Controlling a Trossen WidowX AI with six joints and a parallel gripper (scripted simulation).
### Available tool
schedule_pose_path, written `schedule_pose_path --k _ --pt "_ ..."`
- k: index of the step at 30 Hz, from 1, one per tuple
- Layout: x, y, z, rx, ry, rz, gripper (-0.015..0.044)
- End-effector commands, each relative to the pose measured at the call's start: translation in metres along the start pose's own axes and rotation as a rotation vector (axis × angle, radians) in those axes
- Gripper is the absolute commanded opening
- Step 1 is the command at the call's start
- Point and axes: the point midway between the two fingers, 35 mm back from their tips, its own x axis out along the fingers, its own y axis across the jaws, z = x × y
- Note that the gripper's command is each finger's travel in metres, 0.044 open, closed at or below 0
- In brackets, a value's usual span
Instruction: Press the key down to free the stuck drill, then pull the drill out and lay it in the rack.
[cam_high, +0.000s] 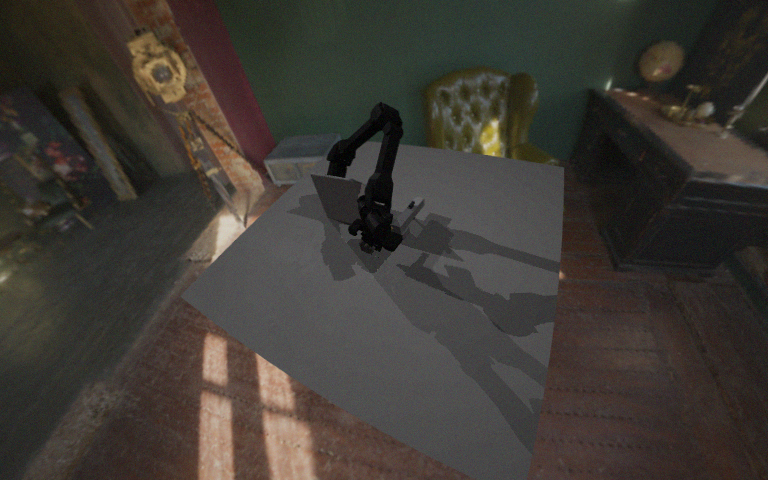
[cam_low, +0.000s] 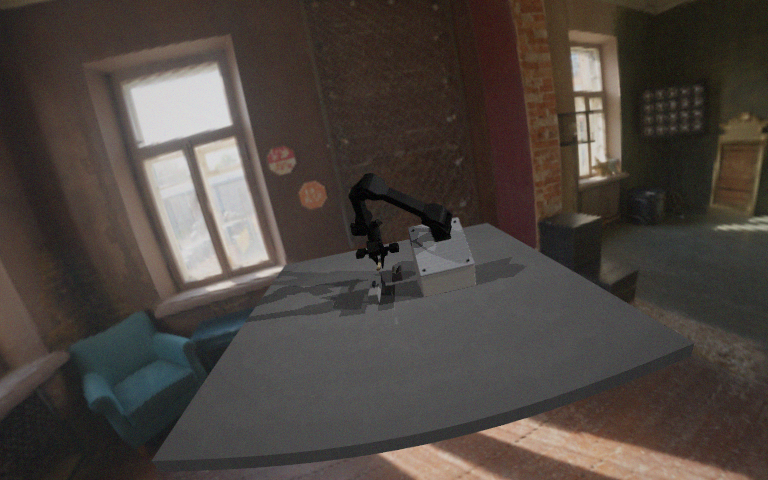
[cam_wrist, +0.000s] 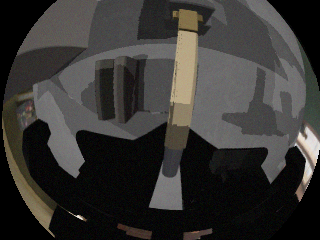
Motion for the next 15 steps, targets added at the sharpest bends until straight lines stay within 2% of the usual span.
schedule_pose_path --k 1,15 --pt "-0.0032 -0.0008 -0.0008 -0.001 0.002 -0.005 0.0000" --pt "-0.0070 -0.0013 -0.0008 -0.001 0.003 -0.005 0.0000"
